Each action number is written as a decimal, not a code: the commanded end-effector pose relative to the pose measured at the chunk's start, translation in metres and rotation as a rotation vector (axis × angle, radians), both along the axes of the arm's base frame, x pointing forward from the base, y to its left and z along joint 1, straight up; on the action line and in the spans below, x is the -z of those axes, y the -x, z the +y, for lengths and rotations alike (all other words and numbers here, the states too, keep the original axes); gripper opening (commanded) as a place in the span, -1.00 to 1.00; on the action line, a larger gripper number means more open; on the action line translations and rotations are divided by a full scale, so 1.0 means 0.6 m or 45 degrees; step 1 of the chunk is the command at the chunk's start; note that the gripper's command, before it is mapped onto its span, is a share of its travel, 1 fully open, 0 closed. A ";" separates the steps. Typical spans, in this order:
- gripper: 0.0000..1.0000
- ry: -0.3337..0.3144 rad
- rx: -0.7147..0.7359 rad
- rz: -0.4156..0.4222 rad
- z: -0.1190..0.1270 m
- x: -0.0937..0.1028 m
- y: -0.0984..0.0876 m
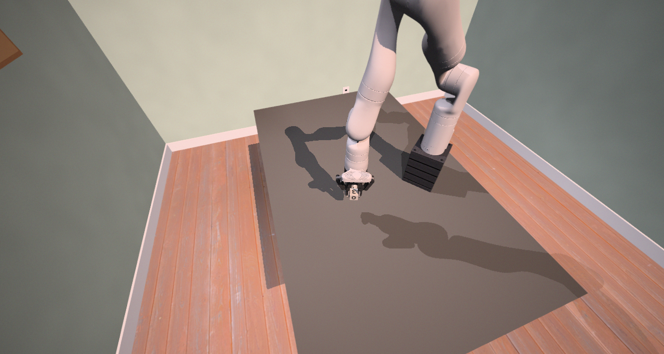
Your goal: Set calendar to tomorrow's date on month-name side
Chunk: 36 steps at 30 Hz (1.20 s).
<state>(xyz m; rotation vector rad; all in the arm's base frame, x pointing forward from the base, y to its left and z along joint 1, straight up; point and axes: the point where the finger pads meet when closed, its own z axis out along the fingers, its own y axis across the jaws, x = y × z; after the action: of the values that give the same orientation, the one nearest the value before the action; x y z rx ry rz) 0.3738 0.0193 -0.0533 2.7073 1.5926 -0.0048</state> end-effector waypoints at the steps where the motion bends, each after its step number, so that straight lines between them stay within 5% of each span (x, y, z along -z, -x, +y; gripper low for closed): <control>1: -0.43 -0.001 -0.002 -0.004 0.001 -0.002 -0.002; 12: -0.43 0.000 0.009 -0.001 -0.073 -0.007 0.029; 20: -0.43 -0.001 0.019 -0.003 -0.181 -0.019 0.098; 36: -0.43 -0.001 0.019 -0.004 -0.186 -0.020 0.101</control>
<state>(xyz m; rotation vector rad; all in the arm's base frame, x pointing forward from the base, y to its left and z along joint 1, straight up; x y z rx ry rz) 0.3126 -0.0917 -0.0418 2.7184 1.5732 -0.0019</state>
